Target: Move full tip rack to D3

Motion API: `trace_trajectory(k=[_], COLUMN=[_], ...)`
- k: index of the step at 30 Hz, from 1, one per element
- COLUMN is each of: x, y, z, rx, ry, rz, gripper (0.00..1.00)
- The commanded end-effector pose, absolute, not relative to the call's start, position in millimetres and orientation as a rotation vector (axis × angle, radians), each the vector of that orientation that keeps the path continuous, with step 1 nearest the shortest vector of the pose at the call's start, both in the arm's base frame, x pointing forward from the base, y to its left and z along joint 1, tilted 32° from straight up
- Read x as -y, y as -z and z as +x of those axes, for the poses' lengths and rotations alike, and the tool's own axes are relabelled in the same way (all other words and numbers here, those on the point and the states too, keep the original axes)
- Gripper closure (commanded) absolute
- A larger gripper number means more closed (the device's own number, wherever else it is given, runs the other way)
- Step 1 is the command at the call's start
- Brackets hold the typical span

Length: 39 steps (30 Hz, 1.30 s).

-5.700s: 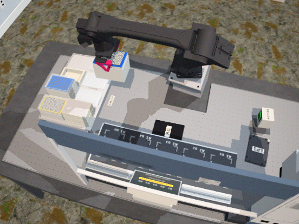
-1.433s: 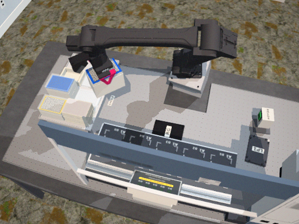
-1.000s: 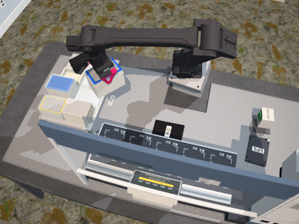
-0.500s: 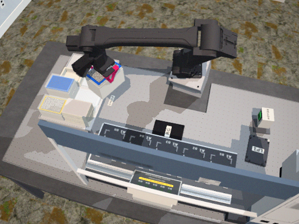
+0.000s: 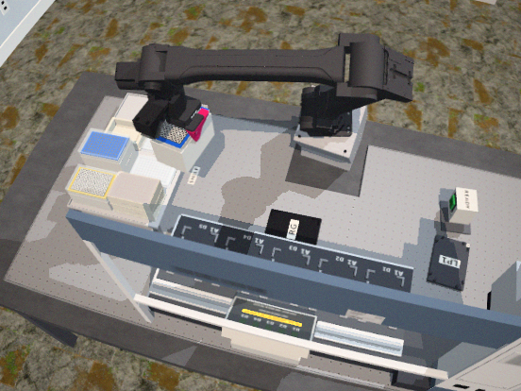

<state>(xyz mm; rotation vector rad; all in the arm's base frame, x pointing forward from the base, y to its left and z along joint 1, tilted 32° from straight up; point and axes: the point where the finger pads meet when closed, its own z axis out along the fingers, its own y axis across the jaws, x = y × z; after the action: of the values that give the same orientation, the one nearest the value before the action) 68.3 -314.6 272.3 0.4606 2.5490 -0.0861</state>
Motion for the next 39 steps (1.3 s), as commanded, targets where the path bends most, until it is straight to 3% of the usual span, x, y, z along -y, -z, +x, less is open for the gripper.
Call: trace_trajectory(k=[1,39], x=[327.3,327.1], y=[-306.2,-306.3], z=[63.9,63.9], rx=[-2.559,-2.574], ry=[0.25,0.279], rz=[0.298,0.201], gripper=[1.0,1.0])
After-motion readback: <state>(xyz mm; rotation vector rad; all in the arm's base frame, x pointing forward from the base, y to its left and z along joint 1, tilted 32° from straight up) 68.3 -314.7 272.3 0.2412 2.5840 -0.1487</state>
